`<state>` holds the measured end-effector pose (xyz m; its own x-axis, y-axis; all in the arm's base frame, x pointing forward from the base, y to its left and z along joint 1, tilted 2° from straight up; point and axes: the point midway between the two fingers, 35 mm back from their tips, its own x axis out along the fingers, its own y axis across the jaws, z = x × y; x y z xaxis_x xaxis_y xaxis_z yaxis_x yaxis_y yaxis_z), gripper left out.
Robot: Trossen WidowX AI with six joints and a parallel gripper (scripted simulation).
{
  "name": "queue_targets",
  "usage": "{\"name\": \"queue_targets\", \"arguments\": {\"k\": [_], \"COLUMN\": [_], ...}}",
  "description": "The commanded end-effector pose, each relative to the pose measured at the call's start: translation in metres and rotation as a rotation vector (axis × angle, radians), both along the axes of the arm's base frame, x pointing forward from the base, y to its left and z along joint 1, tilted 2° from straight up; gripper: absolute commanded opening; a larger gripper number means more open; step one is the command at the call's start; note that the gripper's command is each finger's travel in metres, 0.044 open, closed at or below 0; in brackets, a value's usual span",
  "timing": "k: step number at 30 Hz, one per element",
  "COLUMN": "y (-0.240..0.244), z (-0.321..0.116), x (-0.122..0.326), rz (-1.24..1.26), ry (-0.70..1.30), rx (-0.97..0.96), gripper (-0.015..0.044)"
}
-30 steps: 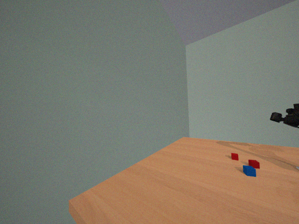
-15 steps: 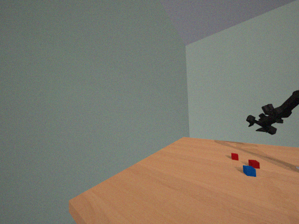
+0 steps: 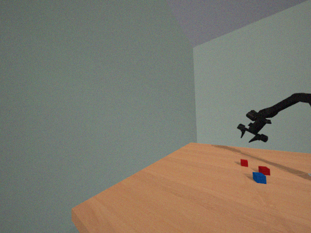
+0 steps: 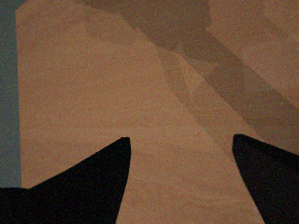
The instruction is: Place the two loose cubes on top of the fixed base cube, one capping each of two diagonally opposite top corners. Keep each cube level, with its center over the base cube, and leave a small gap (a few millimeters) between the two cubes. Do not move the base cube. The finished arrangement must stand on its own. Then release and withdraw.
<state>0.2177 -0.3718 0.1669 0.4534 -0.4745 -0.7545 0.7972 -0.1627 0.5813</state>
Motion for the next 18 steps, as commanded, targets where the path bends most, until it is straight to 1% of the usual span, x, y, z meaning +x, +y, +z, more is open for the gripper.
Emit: {"name": "queue_targets", "arguments": {"k": [1, 9, 18], "y": [0.026, 0.097, 0.181], "z": [-0.004, -0.007, 0.001], "x": [0.024, 0.065, 0.083], "rz": [0.024, 0.087, 0.146], "ry": [0.04, 0.176, 0.39], "rx": [0.096, 0.283, 0.423], "gripper": [0.0265, 0.0265, 0.0265]}}
